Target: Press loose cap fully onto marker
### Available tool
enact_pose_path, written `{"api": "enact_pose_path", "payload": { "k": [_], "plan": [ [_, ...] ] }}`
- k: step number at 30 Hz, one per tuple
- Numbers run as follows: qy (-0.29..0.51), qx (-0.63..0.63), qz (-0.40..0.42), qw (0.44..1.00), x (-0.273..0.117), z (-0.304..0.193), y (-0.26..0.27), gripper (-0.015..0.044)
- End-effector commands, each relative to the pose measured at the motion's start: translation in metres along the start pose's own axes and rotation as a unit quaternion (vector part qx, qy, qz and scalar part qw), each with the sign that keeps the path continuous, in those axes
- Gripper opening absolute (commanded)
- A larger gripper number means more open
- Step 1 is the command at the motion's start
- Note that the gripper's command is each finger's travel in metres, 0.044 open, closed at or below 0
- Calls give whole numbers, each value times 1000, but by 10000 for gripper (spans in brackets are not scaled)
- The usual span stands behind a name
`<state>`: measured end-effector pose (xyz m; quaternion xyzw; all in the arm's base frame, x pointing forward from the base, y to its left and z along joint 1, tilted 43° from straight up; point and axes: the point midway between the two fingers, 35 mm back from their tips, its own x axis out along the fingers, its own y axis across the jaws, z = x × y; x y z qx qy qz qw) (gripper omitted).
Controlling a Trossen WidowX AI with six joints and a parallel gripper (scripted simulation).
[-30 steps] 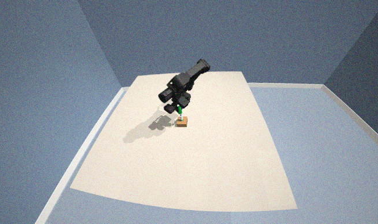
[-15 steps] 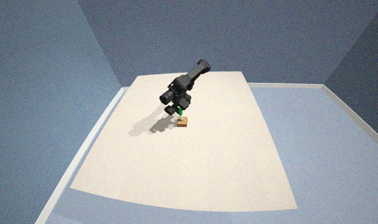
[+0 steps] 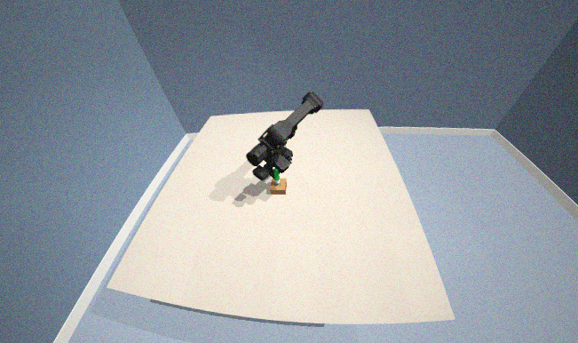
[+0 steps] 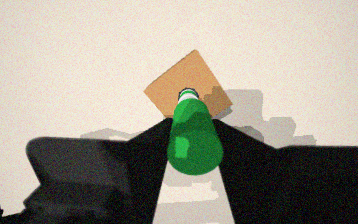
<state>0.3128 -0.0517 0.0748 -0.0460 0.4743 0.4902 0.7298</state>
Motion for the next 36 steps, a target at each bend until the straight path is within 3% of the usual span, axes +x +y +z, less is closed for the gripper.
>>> {"api": "enact_pose_path", "payload": {
  "k": [1, 17, 33, 36],
  "plan": [
    [-3, 2, 0, 1000, 7, 1, 0, 0],
    [-3, 2, 0, 1000, 22, 1, 1, 0],
    [-1, 0, 1, 1000, 21, 0, 1, 420],
    [-1, 0, 0, 1000, 19, 0, 1, 440]
  ]
}}
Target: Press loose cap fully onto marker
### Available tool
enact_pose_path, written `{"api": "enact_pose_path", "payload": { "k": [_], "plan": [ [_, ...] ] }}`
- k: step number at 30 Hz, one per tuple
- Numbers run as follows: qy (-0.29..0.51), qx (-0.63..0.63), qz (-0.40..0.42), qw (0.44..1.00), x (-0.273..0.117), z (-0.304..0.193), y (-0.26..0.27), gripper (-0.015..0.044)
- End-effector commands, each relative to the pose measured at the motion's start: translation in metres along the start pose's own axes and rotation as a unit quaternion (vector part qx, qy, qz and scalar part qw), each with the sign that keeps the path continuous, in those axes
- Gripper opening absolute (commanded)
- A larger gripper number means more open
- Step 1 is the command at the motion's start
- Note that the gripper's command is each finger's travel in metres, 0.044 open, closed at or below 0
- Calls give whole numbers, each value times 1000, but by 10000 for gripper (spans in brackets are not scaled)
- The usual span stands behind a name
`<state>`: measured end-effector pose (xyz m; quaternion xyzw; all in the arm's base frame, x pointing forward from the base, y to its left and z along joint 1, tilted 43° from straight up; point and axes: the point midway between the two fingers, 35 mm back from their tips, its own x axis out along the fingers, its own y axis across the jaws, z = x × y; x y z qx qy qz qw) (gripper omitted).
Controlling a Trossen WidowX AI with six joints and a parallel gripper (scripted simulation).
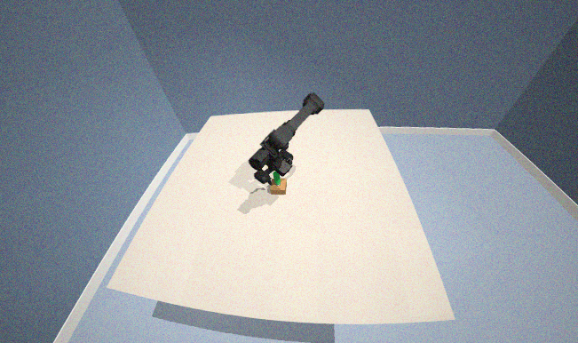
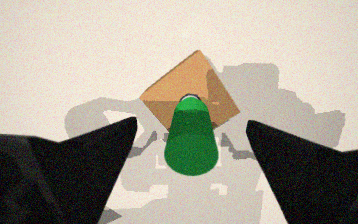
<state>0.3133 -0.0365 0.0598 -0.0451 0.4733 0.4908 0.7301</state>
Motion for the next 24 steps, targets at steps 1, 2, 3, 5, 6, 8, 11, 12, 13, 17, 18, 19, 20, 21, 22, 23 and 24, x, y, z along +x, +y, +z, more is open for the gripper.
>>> {"api": "enact_pose_path", "payload": {
  "k": [1, 2, 3, 5, 6, 8, 11, 12, 13, 17, 18, 19, 20, 21, 22, 23, 24],
  "plan": [
    [0, 0, -1, 1000, -8, 0, -1, 440],
    [1, 0, -1, 1000, -18, 0, -2, 440],
    [1, 0, -1, 1000, -31, 0, -3, 440],
    [1, 0, -1, 1000, -57, 0, -2, 440],
    [1, 0, -1, 1000, -67, 0, -1, 440],
    [1, 0, 0, 1000, -75, -1, 0, 440],
    [1, 0, 0, 1000, -75, -1, 0, 440],
    [1, 8, 0, 1000, -75, -1, 0, 414],
    [1, 29, 0, 1000, -74, -1, 0, 387],
    [0, 203, -1, 979, -71, -1, 1, 282],
    [0, 248, -1, 969, -70, -1, 1, 256],
    [-1, 293, 0, 956, -69, -1, 1, 230],
    [-1, 337, 0, 942, -68, -1, 1, 204],
    [-1, 380, 0, 925, -67, -2, 1, 177],
    [-1, 413, 0, 911, -66, -2, 2, 151],
    [-1, 433, 0, 902, -66, -2, 2, 125],
    [-1, 439, 0, 898, -66, -2, 2, 99]
  ]
}}
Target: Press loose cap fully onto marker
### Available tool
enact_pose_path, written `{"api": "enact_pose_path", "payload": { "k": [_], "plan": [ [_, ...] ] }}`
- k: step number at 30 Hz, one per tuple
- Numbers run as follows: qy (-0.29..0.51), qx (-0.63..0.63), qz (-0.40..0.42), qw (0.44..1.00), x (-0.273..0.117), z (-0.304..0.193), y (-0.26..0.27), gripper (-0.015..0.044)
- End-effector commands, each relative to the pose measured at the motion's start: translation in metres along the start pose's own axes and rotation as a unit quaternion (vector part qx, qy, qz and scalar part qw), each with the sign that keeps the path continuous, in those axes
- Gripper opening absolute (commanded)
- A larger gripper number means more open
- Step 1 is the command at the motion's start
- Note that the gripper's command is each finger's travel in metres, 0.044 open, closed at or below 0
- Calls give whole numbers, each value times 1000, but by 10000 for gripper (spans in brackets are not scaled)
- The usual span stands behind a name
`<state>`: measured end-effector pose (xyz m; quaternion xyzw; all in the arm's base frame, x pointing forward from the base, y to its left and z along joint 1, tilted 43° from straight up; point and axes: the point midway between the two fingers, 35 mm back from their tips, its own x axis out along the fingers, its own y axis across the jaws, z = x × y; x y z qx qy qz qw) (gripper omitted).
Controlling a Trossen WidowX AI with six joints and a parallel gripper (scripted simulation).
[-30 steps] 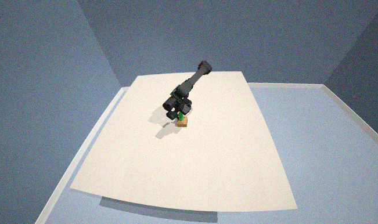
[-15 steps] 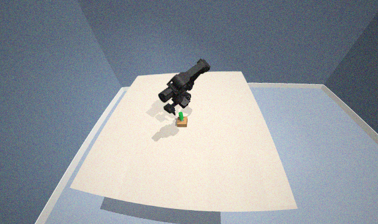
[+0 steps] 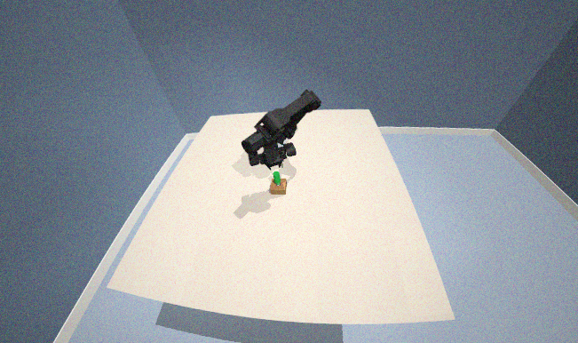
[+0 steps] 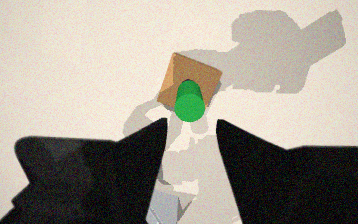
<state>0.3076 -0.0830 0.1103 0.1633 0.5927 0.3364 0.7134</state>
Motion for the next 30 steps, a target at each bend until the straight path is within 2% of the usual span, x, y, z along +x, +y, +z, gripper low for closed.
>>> {"api": "enact_pose_path", "payload": {
  "k": [1, 4, 16, 30],
  "plan": [
    [-1, 167, 1, 986, 3, -1, 0, 72],
    [-1, 167, 1, 986, 3, -1, 0, 0],
    [-1, 167, 1, 986, 5, -1, 0, 0],
    [-1, 167, 1, 986, 24, -1, 1, 0]
  ]
}}
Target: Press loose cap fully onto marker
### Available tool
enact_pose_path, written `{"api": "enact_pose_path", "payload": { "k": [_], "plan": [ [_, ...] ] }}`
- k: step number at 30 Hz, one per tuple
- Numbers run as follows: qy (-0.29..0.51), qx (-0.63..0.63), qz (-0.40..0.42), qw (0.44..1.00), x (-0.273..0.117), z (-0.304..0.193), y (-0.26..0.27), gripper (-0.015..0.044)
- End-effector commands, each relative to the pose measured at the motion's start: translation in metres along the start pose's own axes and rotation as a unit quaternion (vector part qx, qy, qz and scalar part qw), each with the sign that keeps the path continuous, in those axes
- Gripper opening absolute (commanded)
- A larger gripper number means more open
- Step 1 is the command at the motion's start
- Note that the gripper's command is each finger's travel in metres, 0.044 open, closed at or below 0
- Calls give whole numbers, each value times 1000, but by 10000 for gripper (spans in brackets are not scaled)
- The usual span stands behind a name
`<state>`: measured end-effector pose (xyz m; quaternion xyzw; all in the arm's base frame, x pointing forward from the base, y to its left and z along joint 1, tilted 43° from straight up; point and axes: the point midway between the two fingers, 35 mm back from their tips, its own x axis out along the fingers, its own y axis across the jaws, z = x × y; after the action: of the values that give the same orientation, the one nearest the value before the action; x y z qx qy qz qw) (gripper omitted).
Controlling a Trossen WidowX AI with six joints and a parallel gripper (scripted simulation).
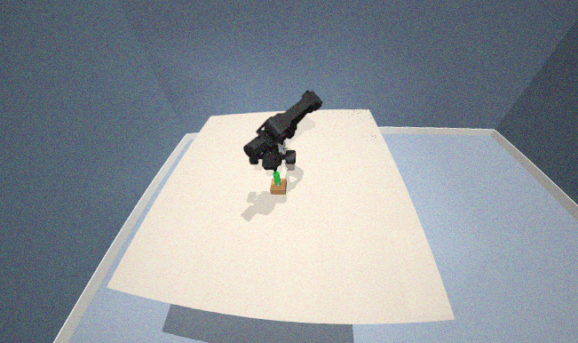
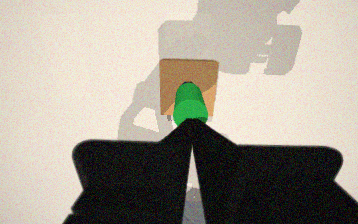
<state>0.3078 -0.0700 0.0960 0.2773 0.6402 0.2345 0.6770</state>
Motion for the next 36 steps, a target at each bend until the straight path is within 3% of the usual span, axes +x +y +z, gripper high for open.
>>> {"api": "enact_pose_path", "payload": {
  "k": [1, 21, 23, 28, 33, 36],
  "plan": [
    [-1, 3, 2, 1000, 6, 0, 0, 0],
    [-3, -1, -1, 1000, 19, 1, 0, 0],
    [-8, 2, -3, 1000, 10, 2, 0, 0],
    [-41, 21, -18, 999, -60, 0, 0, 0],
    [-45, 24, -20, 999, -70, -2, 1, 0],
    [-45, 24, -20, 999, -70, -2, 1, 79]
  ]
}}
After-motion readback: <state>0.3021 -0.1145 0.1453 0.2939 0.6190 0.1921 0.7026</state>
